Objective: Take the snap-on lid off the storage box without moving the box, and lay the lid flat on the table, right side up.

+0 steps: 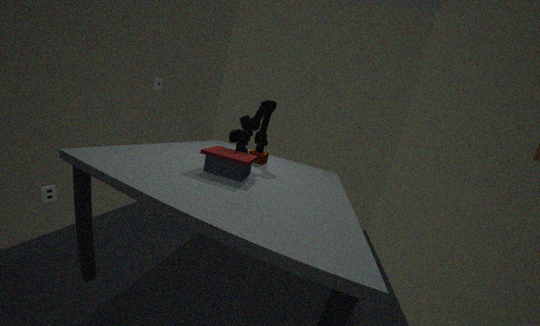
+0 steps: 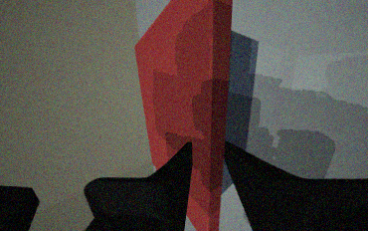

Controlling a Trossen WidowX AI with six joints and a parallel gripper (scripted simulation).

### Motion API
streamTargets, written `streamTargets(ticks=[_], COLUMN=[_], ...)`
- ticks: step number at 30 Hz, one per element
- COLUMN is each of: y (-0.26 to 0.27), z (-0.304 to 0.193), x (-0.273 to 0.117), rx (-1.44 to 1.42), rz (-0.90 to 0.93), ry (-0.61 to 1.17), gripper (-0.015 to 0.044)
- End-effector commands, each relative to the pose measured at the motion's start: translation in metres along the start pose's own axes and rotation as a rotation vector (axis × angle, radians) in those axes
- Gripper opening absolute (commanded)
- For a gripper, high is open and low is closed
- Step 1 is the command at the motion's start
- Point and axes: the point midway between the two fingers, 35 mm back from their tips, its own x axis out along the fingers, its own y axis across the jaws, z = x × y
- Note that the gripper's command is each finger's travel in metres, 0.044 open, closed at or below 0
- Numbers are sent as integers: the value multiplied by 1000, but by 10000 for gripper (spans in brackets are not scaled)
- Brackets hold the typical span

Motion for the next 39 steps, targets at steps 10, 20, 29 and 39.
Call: streamTargets(ticks=[10,20,29,39], y=[4,6,7,8], z=[0,0,0,0], x=[-4,-5,-6,-8], rx=[-1,-1,-1,-1], rz=[6,6,6,6], ry=[-1,-1,-1,-1], gripper=[0,0,0,0])
